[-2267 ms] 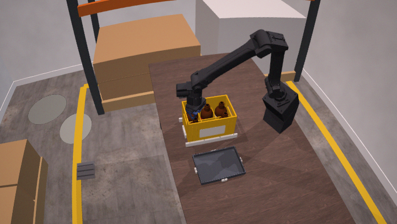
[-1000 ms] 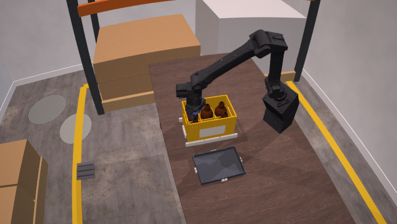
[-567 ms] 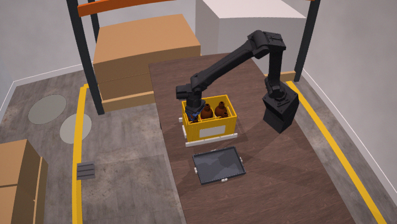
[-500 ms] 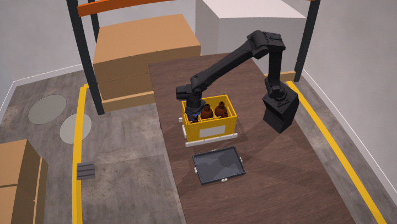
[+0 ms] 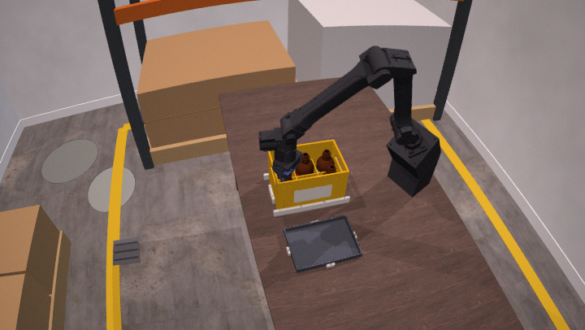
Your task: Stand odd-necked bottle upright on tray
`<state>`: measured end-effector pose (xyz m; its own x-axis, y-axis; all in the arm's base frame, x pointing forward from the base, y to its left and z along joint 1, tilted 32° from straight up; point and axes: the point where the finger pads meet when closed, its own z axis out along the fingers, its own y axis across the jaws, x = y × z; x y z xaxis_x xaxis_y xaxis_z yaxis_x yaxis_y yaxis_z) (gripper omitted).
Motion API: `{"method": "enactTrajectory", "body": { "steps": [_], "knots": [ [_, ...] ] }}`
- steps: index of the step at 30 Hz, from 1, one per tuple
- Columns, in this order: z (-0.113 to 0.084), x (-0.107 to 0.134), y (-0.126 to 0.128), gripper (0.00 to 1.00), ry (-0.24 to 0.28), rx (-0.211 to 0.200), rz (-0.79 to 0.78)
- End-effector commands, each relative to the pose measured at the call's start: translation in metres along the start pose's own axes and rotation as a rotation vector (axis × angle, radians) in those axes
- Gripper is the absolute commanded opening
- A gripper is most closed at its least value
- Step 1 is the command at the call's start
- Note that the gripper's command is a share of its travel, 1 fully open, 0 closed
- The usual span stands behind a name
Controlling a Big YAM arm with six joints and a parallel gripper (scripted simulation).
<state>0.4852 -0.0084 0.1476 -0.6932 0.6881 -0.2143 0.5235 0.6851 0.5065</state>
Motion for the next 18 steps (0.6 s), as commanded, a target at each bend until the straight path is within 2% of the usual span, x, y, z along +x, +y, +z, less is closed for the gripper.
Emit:
{"method": "enactTrajectory", "body": {
  "steps": [1,18],
  "knots": [
    [0.0191,0.0071,-0.0031,0.61,0.024,0.013,0.004],
    [0.0236,0.0058,-0.0019,0.61,0.021,0.011,0.001]
  ]
}}
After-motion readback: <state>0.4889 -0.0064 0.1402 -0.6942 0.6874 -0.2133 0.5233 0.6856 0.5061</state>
